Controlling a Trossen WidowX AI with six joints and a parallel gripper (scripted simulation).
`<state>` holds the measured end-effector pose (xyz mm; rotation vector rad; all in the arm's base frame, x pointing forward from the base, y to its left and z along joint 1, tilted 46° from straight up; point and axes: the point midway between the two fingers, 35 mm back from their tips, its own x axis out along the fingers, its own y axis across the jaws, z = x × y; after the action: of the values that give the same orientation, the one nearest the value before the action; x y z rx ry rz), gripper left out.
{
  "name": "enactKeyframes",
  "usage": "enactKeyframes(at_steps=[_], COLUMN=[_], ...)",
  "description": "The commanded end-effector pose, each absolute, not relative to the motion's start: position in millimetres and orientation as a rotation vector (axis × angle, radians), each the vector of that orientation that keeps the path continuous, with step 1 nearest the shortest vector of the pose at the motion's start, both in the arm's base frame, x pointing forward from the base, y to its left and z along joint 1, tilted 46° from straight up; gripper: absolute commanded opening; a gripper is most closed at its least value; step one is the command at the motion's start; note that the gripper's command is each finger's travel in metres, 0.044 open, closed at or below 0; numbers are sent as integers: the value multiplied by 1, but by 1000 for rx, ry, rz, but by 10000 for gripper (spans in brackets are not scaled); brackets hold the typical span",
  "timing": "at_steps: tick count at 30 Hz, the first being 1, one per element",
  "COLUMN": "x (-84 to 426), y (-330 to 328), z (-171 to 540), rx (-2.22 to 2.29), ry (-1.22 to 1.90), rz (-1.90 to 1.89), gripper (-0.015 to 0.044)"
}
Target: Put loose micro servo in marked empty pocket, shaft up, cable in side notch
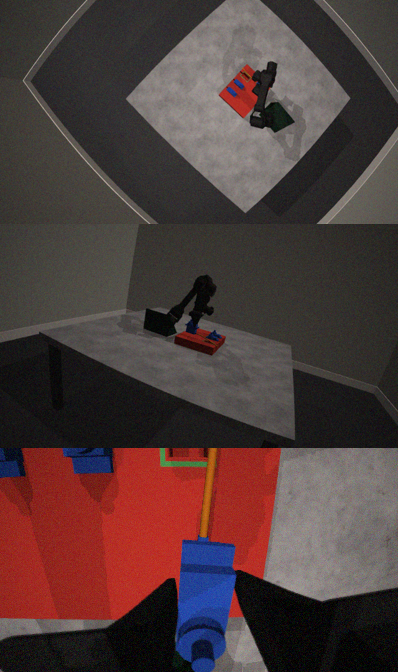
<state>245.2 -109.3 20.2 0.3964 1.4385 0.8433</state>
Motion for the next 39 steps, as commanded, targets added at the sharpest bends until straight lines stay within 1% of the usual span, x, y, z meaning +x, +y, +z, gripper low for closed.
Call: enactKeyframes(at_steps=[1,9,32,39], x=[249,255,342,356], y=[-108,-104,-90,-87], z=[26,30,36,37], rx=[393,393,392,421], ry=[1432,1431,1427,1444], rz=[833,833,834,808], gripper=[0,0,0,0])
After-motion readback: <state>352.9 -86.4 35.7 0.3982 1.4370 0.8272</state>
